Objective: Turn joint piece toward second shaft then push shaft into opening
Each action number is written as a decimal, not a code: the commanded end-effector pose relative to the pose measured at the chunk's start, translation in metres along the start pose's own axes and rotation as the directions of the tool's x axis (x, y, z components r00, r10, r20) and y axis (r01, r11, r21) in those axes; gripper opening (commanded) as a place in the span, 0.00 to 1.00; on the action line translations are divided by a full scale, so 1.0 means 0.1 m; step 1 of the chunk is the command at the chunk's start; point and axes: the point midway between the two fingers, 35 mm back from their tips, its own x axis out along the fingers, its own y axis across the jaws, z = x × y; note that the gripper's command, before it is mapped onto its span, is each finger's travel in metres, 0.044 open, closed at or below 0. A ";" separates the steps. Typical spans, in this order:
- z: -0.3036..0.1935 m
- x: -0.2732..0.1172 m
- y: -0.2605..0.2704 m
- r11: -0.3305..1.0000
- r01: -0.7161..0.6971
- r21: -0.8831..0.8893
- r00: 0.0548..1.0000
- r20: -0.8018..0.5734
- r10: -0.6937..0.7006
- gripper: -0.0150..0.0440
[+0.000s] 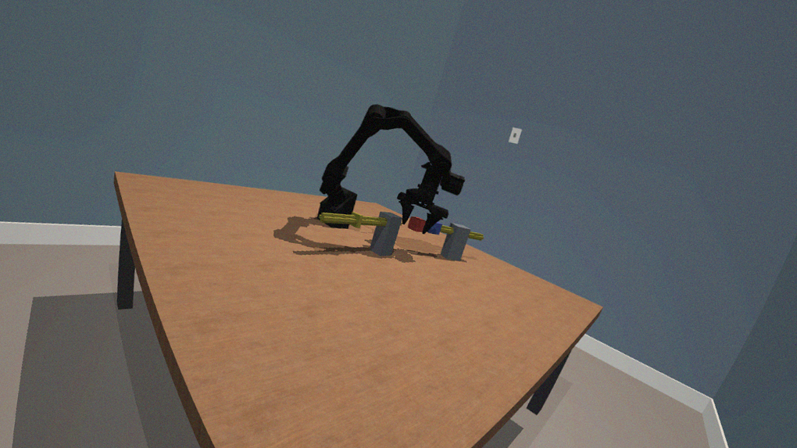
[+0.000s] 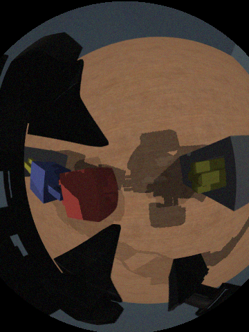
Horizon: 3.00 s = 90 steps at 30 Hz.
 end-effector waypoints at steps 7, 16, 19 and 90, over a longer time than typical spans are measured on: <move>0.00 -0.06 -0.01 1.000 -0.003 -0.009 0.999 0.047 0.004 1.00; 0.00 -0.32 0.03 0.958 -0.002 -0.288 1.000 0.018 0.008 1.00; 0.01 -0.41 0.04 0.923 -0.005 -0.384 1.000 0.007 0.009 1.00; 0.74 -0.98 0.06 0.856 -0.177 -0.486 0.905 -0.421 -0.052 1.00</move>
